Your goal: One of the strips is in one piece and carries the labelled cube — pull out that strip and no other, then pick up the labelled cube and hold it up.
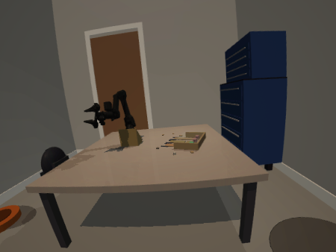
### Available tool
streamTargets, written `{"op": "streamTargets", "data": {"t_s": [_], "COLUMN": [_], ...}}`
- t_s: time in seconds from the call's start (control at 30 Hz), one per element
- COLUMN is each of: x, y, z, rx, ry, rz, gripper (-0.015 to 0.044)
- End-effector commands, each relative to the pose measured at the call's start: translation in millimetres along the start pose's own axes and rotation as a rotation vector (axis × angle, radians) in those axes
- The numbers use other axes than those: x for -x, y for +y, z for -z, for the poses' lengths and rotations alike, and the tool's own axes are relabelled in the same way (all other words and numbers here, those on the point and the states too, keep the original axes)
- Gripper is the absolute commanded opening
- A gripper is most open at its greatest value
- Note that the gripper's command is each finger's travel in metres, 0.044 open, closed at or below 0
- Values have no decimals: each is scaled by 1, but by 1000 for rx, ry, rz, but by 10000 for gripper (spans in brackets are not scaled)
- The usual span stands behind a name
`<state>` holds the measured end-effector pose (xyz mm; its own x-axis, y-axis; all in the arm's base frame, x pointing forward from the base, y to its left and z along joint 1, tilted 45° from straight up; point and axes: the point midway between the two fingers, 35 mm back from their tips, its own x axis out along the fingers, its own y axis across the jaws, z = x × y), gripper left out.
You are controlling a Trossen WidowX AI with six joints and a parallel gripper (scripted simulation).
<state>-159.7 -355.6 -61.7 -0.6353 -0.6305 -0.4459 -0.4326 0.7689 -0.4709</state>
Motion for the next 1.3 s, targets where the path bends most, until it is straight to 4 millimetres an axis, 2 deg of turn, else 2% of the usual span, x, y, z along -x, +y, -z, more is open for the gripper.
{"op": "streamTargets", "data": {"t_s": [0.0,0.1,0.27,0.43,0.6,0.73,0.9,1.1,1.27], "x": [1,15,61,124,201,261,338,427,494], "y": [-2,-33,-90,-130,-153,-157,-147,-118,-81], "z": [-1,-22,-69,-114,-152,-173,-189,-193,-181], "rx": [-8,-118,-346,-544,-699,-775,-818,-783,-678], "ry": [-7,-117,-402,-733,-1079,-1322,-1582,-1790,-1835], "rz": [7,100,234,262,173,29,-236,-669,-1092], "gripper": [400,400,400,400,400,400,400,400,400]}}
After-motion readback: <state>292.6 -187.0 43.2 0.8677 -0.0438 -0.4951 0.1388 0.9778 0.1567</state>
